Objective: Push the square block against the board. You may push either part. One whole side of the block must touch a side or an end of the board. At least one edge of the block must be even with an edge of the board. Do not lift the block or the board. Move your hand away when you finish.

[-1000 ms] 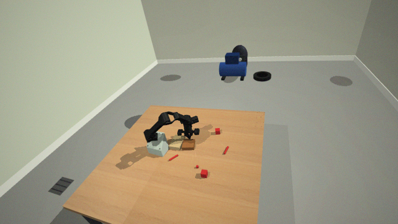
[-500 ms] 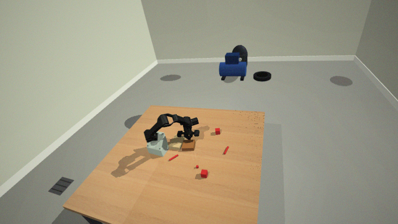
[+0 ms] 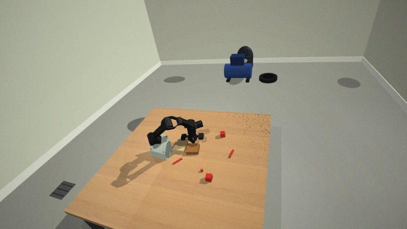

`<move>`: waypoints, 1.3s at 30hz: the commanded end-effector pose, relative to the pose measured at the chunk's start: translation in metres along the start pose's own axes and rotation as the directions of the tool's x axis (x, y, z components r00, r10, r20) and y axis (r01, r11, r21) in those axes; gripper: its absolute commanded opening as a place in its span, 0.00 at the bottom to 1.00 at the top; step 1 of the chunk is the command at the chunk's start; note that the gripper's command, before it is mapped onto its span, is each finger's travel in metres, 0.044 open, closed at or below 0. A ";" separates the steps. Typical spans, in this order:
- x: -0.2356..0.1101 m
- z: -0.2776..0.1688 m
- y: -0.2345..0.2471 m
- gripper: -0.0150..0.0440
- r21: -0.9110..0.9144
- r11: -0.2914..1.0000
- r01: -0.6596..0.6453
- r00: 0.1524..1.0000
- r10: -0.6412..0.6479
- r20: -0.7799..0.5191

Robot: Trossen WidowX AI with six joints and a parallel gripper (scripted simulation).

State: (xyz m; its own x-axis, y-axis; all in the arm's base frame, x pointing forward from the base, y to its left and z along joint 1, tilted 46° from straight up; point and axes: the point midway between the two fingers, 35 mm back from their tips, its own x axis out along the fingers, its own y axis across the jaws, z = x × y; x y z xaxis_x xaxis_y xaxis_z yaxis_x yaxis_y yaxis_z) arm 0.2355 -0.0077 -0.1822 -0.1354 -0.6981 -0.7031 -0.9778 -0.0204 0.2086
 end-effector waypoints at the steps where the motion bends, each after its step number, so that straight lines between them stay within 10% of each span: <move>1: 0.000 0.007 -0.002 0.25 0.005 1.000 0.001 1.000 -0.001 0.003; 39: -0.055 0.031 -0.014 0.25 0.154 0.988 0.017 1.000 -0.018 0.009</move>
State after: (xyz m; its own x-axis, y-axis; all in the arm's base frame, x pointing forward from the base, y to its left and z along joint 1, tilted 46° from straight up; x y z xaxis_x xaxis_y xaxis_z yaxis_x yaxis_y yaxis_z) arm 0.2445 0.0557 -0.1710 -0.1257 -0.6912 -0.7116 -0.9884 0.0258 0.1496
